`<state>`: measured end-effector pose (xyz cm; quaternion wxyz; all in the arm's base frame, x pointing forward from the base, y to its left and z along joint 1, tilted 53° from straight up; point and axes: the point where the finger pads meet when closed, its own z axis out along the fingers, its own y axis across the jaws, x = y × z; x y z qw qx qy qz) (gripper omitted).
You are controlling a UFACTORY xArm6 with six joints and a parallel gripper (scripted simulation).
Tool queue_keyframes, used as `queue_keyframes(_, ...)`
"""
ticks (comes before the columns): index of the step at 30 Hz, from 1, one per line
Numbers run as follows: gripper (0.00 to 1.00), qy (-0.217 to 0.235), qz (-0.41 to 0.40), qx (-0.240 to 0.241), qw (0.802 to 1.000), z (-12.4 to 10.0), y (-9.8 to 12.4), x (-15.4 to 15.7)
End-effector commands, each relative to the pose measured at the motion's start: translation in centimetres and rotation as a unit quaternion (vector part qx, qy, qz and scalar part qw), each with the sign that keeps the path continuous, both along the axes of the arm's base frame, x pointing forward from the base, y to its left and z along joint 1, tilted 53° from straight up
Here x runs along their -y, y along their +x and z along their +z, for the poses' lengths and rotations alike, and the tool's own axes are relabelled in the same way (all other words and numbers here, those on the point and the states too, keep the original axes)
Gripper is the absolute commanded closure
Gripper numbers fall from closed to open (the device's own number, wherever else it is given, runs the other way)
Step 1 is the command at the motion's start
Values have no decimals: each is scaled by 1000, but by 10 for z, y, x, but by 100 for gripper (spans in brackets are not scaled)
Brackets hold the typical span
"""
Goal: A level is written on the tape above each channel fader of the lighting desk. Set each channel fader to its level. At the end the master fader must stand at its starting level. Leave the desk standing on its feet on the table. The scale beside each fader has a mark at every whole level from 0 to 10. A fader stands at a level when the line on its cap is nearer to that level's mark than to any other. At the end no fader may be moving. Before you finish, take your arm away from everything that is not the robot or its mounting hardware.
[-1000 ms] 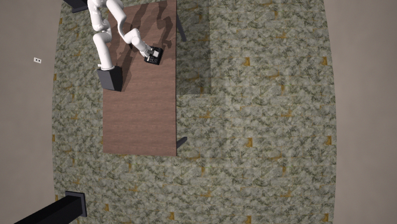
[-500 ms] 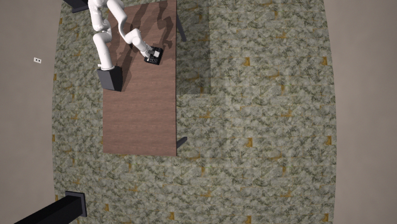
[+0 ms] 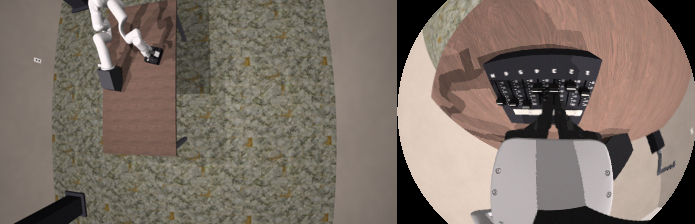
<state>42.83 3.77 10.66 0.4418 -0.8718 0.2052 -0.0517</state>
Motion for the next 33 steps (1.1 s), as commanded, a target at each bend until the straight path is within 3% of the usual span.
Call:
queue_keyframes(1, 100, -1, -1, 1, 1000, 1, 1, 1)
queue_keyframes(33, 100, -1, -1, 1, 1000, 1, -5, -1)
